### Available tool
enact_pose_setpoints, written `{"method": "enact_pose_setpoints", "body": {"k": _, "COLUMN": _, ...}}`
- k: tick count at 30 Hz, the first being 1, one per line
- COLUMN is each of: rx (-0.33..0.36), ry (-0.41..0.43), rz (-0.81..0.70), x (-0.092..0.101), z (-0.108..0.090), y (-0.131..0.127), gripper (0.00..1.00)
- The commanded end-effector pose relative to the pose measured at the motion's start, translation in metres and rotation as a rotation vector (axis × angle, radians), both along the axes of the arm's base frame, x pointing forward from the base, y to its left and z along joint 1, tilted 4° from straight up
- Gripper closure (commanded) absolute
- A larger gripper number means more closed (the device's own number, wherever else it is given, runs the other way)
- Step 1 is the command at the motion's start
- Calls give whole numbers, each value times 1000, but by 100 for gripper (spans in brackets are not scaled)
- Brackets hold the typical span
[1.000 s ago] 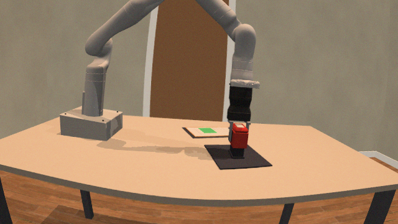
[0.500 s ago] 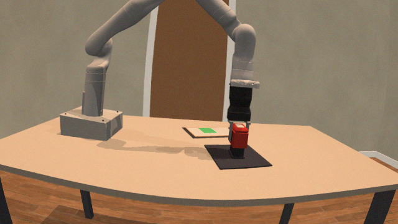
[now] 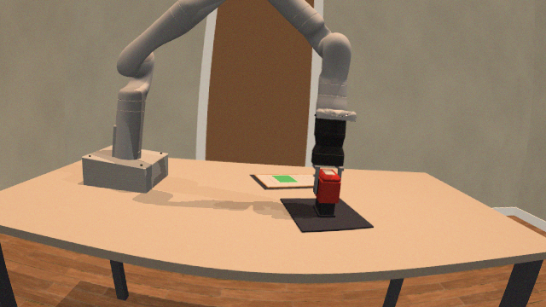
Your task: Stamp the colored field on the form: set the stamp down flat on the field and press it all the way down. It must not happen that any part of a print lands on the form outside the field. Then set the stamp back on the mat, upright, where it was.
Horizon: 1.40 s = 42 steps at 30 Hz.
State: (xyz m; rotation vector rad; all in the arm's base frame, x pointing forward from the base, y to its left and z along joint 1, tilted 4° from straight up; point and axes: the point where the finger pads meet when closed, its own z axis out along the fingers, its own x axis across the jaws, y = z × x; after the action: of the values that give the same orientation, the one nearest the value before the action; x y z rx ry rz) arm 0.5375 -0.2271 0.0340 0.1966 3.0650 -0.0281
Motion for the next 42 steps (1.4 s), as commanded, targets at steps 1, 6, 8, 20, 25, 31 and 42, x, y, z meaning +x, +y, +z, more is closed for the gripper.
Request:
{"method": "enact_pose_setpoints", "body": {"k": 1, "rx": -1, "ry": -2, "rz": 0, "x": 1, "z": 1, "y": 0, "gripper": 41}}
{"method": "enact_pose_setpoints", "body": {"k": 6, "rx": -1, "ry": -2, "rz": 0, "x": 1, "z": 1, "y": 0, "gripper": 41}}
{"method": "enact_pose_setpoints", "body": {"k": 8, "rx": -1, "ry": -2, "rz": 0, "x": 1, "z": 1, "y": 0, "gripper": 41}}
{"method": "enact_pose_setpoints", "body": {"k": 20, "rx": -1, "ry": -2, "rz": 0, "x": -1, "z": 30, "y": 0, "gripper": 41}}
{"method": "enact_pose_setpoints", "body": {"k": 25, "rx": -1, "ry": -2, "rz": 0, "x": -2, "z": 41, "y": 1, "gripper": 41}}
{"method": "enact_pose_setpoints", "body": {"k": 31, "rx": -1, "ry": -2, "rz": 0, "x": -2, "z": 41, "y": 1, "gripper": 41}}
{"method": "enact_pose_setpoints", "body": {"k": 42, "rx": -3, "ry": 0, "rz": 28, "x": 5, "z": 40, "y": 37, "gripper": 41}}
